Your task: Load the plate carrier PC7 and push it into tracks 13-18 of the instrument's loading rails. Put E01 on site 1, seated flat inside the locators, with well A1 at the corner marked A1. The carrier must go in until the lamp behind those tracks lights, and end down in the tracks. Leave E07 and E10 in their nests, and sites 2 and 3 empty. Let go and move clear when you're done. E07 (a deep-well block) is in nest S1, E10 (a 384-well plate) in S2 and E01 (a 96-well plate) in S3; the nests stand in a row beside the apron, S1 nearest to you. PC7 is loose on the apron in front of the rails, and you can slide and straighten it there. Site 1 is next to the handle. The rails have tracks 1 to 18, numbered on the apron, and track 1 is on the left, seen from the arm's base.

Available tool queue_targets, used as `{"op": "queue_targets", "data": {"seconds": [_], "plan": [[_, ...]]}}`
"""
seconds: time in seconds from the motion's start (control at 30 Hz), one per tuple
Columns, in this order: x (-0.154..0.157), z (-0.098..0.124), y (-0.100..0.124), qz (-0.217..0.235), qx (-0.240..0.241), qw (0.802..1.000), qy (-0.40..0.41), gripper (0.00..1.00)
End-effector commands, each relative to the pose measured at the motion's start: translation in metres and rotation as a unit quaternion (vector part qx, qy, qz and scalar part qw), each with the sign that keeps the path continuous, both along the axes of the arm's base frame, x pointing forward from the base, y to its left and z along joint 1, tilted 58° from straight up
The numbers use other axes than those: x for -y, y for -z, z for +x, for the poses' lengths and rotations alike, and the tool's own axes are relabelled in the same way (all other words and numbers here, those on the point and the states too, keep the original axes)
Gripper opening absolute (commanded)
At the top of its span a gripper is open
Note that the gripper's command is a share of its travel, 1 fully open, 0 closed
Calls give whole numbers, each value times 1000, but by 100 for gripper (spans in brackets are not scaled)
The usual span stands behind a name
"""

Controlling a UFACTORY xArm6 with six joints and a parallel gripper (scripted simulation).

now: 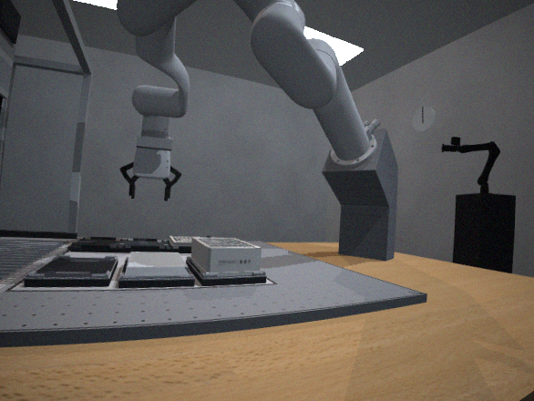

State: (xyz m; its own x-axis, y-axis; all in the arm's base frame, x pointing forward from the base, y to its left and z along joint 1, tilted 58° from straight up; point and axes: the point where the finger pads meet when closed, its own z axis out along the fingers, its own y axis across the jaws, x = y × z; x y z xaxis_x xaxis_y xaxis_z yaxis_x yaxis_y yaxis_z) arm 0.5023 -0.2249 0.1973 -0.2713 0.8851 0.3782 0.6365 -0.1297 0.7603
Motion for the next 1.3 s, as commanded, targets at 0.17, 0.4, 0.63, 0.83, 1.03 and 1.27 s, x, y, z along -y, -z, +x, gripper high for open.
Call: {"op": "queue_targets", "data": {"seconds": [0.17,0.4,0.63,0.83,1.03,1.27], "plan": [[-14,-17,10,59,-36,997,45,82],[-28,-34,21,119,-73,986,88,82],[-49,-58,36,201,-124,960,148,82],[-67,-78,49,270,-166,928,198,82],[-79,-92,57,314,-194,901,230,82],[-100,-116,73,387,-239,844,284,82]]}}
